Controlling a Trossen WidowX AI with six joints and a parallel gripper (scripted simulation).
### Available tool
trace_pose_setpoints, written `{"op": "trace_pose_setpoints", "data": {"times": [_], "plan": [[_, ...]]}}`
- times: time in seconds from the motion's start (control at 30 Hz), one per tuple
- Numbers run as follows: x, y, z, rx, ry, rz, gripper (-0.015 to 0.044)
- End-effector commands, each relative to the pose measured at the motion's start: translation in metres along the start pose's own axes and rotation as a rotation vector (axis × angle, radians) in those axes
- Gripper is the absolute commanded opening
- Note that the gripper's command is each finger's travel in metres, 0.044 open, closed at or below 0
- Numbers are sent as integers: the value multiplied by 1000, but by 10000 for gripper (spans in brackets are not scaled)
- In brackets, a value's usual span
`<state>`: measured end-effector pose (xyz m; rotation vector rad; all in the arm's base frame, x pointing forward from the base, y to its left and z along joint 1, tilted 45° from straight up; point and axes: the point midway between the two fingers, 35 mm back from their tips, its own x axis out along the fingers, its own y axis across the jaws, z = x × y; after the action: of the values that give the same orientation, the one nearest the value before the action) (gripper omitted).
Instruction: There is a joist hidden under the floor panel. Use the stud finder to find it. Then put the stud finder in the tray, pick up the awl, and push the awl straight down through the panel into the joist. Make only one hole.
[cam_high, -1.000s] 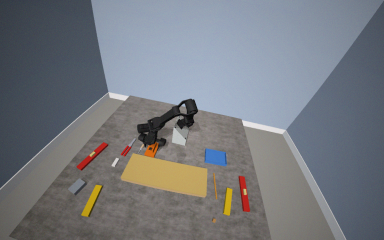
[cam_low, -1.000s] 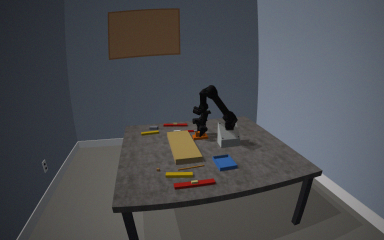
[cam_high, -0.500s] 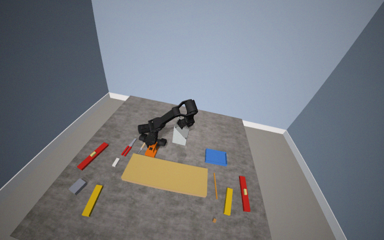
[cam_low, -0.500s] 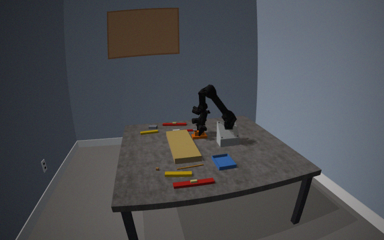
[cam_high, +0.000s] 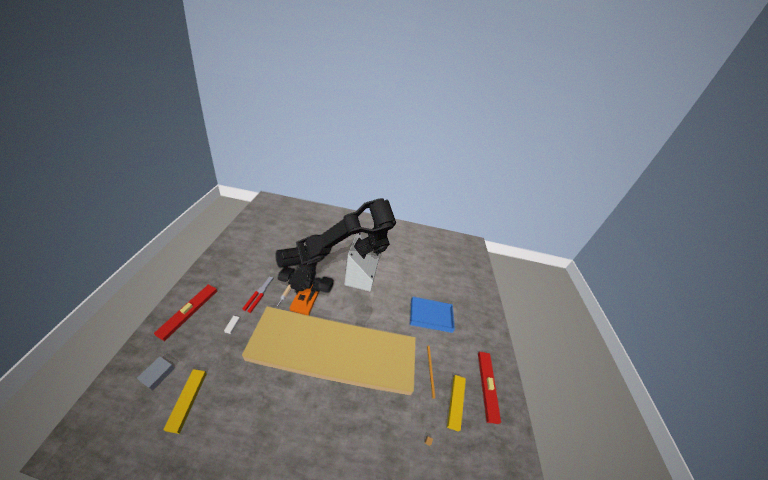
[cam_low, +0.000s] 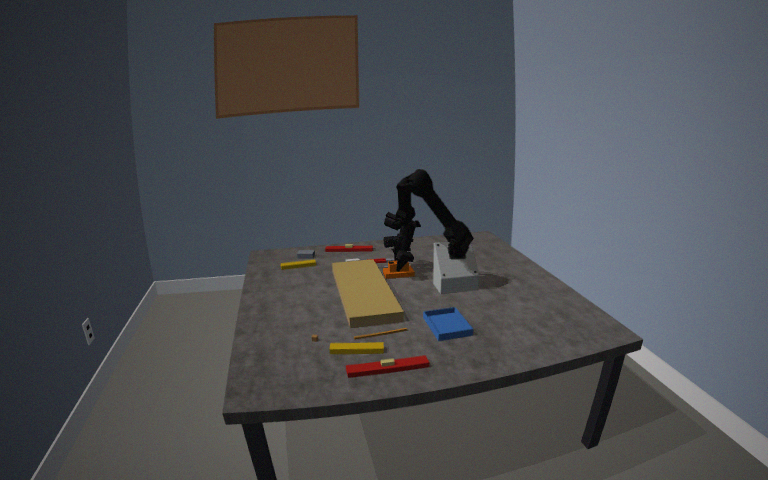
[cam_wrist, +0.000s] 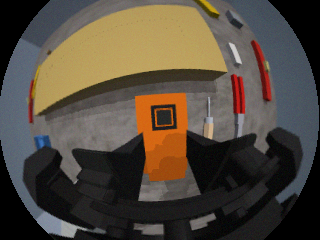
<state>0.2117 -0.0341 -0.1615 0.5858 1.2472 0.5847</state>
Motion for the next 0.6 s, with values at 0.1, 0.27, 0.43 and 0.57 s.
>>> {"op": "trace_pose_setpoints", "data": {"times": [0.1,0.27,0.43,0.57], "plan": [[-5,-1,3,2,-2,0,83],[-28,-4,12,3,-2,-5,0],[-57,-5,21,3,-1,-7,0],[-83,-4,26,3,-1,-6,0]]}}
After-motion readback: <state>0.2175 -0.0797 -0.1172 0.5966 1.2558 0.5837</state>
